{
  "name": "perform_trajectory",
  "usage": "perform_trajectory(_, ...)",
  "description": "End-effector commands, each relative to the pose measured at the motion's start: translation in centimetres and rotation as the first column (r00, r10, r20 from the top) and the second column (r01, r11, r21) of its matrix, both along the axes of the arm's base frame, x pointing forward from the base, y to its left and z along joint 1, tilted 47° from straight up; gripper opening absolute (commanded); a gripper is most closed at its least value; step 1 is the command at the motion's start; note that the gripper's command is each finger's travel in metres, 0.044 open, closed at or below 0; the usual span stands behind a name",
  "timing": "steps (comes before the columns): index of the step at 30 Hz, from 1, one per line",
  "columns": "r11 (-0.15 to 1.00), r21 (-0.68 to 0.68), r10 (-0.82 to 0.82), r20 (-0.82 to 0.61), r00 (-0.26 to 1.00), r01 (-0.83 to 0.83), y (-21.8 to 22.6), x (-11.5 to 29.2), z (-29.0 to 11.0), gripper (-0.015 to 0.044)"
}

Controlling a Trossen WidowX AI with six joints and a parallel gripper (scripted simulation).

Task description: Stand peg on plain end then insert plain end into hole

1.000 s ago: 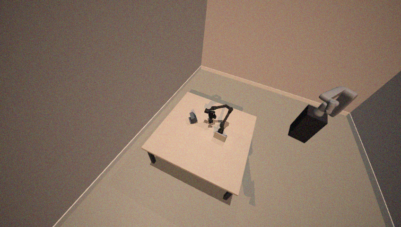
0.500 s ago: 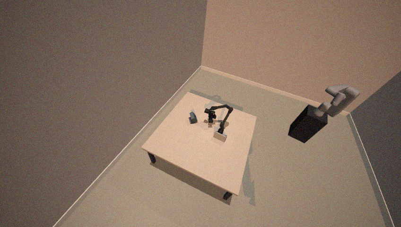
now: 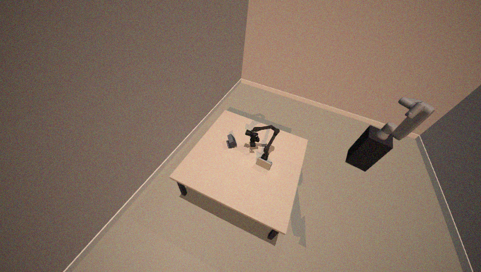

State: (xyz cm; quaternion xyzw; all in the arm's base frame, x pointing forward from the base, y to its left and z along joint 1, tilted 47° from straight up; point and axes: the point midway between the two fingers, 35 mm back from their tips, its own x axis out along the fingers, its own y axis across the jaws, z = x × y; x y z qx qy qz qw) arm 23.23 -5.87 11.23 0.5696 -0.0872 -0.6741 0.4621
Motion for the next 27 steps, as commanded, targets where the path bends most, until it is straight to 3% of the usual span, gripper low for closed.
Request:
perform_trajectory(1, 1.0, 0.007, 0.003, 0.004, 1.0, -0.003, 1.0, 0.1, 0.7, 0.0)
perform_trajectory(19, 1.0, 0.002, 0.002, 0.001, 1.0, -0.002, 5.3, -0.1, 4.8, 0.0)
perform_trajectory(27, 0.999, 0.038, -0.016, 0.007, 1.0, 0.015, 5.6, 0.0, 4.6, 0.0)
